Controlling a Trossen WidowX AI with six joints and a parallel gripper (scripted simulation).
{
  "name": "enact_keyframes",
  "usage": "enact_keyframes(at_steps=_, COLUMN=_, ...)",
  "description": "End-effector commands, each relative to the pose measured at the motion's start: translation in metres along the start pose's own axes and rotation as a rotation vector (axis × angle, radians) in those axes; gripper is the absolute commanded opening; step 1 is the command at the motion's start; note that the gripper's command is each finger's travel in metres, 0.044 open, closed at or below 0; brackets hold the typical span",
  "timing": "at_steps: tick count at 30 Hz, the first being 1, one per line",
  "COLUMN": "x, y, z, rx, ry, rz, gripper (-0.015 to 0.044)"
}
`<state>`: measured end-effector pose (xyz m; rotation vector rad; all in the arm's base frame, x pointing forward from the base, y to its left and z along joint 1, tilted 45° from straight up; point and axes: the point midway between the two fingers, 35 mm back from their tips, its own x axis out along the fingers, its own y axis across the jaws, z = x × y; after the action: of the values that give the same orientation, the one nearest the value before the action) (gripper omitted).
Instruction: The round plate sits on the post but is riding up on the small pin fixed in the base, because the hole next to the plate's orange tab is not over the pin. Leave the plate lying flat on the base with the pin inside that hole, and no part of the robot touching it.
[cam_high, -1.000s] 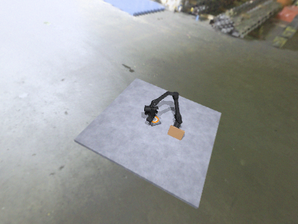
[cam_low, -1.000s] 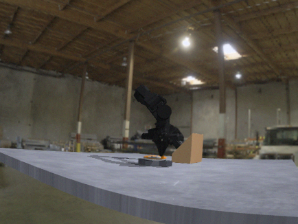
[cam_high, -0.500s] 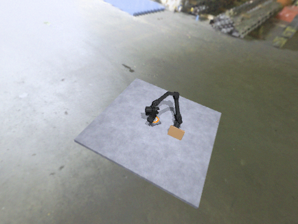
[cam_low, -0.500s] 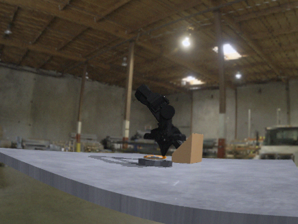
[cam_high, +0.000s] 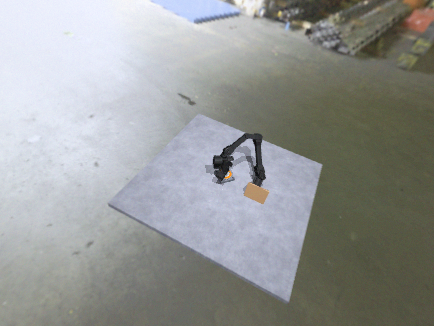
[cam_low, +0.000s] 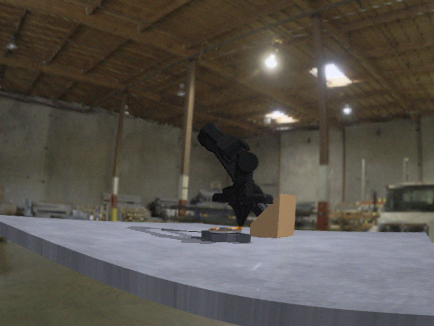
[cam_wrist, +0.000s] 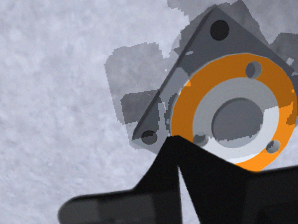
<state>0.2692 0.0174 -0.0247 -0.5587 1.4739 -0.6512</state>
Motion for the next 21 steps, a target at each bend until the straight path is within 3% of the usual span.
enact_keyframes(at_steps=1, x=0.002, y=-0.001, z=-0.008, rx=-0.005, ry=0.015, rz=-0.004, gripper=0.0)
enact_keyframes(at_steps=21, x=0.0, y=-0.007, z=-0.026, rx=-0.006, ry=0.016, rz=-0.004, gripper=0.0)
